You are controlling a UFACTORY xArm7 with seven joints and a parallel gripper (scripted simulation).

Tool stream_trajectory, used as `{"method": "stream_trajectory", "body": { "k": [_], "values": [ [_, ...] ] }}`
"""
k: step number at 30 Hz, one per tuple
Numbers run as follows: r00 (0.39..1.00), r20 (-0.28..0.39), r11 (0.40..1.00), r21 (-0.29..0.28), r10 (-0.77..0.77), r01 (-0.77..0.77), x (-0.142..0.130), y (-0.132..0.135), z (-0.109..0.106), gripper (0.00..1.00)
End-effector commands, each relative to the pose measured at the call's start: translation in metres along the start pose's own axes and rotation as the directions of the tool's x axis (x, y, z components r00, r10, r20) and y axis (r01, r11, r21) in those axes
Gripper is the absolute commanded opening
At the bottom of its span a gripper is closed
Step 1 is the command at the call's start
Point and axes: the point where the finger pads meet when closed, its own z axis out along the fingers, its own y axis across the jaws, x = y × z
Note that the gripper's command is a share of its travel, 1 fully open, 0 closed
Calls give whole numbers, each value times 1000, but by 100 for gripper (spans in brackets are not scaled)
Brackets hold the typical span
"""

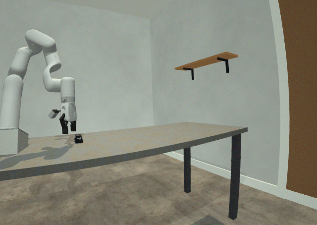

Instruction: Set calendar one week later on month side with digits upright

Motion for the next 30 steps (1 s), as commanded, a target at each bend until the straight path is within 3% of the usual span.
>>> {"method": "stream_trajectory", "body": {
  "k": [1,12,30],
  "values": [
    [1000,3,1000,-1,0,0,-1,0,-1,100],
    [1000,3,1000,-1,0,0,-2,1,-1,100],
    [1000,3,1000,-1,0,0,-31,18,-7,100]
  ]
}}
